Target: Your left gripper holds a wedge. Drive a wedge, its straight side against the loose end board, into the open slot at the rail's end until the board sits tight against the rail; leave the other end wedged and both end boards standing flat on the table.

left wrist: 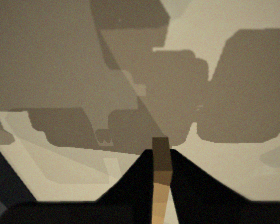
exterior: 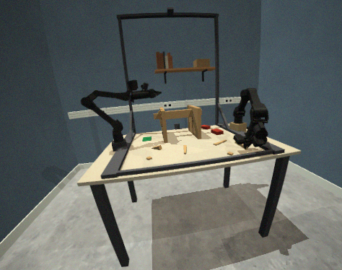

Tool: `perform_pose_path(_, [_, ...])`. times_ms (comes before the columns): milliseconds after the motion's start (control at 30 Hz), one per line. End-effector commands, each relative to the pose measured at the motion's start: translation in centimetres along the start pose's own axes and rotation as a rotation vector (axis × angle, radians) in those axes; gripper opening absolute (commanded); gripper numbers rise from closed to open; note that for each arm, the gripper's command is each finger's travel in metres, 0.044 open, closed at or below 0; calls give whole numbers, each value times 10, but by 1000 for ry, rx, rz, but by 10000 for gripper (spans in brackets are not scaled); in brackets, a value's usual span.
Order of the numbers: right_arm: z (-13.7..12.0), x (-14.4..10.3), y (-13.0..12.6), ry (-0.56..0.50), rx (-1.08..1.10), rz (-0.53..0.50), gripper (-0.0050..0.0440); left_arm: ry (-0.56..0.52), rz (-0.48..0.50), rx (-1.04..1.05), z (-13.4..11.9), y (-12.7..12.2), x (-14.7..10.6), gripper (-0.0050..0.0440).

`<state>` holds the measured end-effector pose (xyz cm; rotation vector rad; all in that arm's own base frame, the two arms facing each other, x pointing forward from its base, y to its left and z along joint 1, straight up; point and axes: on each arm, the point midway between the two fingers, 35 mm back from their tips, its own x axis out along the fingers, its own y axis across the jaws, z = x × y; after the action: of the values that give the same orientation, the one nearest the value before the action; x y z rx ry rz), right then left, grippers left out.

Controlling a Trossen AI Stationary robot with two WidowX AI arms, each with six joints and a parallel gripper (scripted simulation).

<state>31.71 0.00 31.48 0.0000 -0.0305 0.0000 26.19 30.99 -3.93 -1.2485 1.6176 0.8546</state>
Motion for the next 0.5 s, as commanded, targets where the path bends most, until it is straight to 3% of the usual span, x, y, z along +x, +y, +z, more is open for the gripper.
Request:
perform_pose_path(0, [8,-1,0,-20,0,0,400,-9,-9,-6,1,0,-2,-50])
perform_pose_path(33, [8,-1,0,-20,0,0,400,-9,-8,-6,2,0,-1,-50])
perform_pose_path(67, [8,-1,0,-20,0,0,400,-6,-8,-6,1,0,-3,94])
perform_pose_path(467, [8,-1,0,-20,0,0,400,-6,-7,-6,0,0,-3,94])
